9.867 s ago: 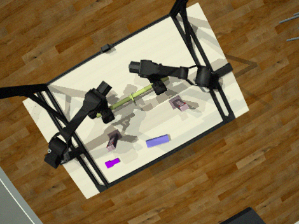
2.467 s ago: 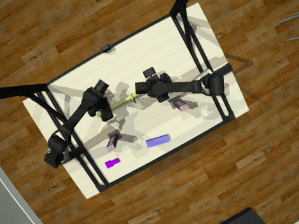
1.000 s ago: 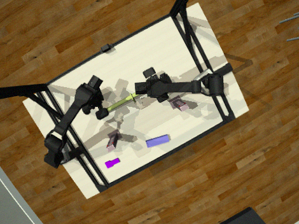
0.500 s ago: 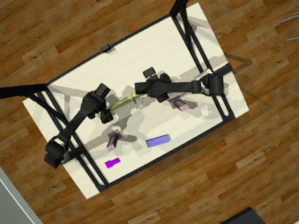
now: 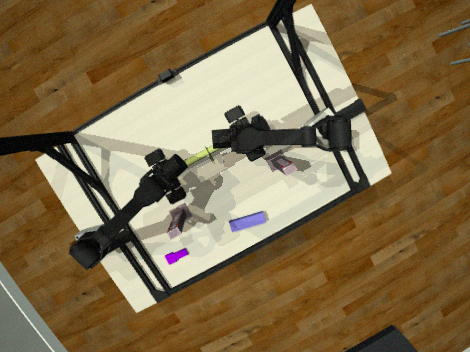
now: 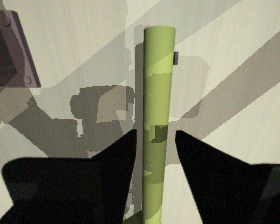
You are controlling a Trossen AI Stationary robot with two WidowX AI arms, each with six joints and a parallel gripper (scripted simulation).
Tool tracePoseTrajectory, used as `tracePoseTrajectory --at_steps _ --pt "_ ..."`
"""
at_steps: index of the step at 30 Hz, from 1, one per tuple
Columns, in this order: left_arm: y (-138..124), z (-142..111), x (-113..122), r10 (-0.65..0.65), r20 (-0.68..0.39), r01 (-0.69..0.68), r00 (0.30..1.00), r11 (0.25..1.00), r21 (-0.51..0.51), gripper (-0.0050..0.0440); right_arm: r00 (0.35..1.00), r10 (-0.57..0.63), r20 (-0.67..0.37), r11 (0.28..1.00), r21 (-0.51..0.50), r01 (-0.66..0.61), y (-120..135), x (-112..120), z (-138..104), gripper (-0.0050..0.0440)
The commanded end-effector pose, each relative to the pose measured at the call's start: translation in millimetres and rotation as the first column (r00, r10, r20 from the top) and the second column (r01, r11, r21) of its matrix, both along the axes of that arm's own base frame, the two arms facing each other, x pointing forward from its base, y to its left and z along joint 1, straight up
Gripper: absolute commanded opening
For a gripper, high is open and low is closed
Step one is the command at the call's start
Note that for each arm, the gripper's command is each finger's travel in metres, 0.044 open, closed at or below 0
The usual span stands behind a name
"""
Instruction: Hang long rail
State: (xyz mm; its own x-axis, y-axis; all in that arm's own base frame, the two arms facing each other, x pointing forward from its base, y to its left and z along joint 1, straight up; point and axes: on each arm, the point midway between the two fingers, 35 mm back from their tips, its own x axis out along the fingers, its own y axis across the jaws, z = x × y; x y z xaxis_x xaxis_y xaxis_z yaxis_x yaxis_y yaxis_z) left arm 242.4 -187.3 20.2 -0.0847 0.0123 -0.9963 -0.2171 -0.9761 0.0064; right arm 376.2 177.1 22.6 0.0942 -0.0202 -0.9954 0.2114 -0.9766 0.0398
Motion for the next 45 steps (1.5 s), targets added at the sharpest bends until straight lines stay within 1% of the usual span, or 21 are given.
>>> tracePoseTrajectory --at_steps 1,7,20,31,35,39,41,42,45 --pt "0.3 0.7 -0.4 0.002 -0.002 -0.002 1.000 1.000 0.001 0.0000 1.000 0.014 0.004 0.999 0.044 -0.014 -0.7 -0.9 3.1 0.0160" --pt "0.3 0.7 -0.4 0.002 -0.002 -0.002 1.000 1.000 0.001 0.0000 1.000 0.014 0.004 0.999 0.044 -0.014 -0.7 -0.8 2.0 0.0160" --pt "0.3 0.7 -0.4 0.002 -0.002 -0.002 1.000 1.000 0.001 0.0000 1.000 0.014 0.004 0.999 0.044 -0.014 -1.0 0.1 -19.4 0.0160" --pt "0.3 0.7 -0.4 0.002 -0.002 -0.002 1.000 1.000 0.001 0.0000 1.000 0.014 0.004 0.999 0.044 -0.014 -1.4 0.1 -28.5 0.0160" --pt "0.3 0.7 -0.4 0.002 -0.002 -0.002 1.000 1.000 0.001 0.0000 1.000 0.014 0.004 0.999 0.044 -0.014 -0.7 1.4 -28.8 0.0064" --pt "0.3 0.7 -0.4 0.002 -0.002 -0.002 1.000 1.000 0.001 0.0000 1.000 0.014 0.004 0.999 0.044 -0.014 -0.7 1.4 -28.8 0.0064" --pt "0.3 0.7 -0.4 0.002 -0.002 -0.002 1.000 1.000 0.001 0.0000 1.000 0.014 0.004 0.999 0.044 -0.014 -0.7 1.4 -28.8 0.0016" --pt "0.3 0.7 -0.4 0.002 -0.002 -0.002 1.000 1.000 0.001 0.0000 1.000 0.014 0.004 0.999 0.044 -0.014 -0.7 1.4 -28.8 0.0000" --pt "0.3 0.7 -0.4 0.002 -0.002 -0.002 1.000 1.000 0.001 0.0000 1.000 0.014 0.004 0.999 0.044 -0.014 -0.7 1.4 -28.8 0.0000"
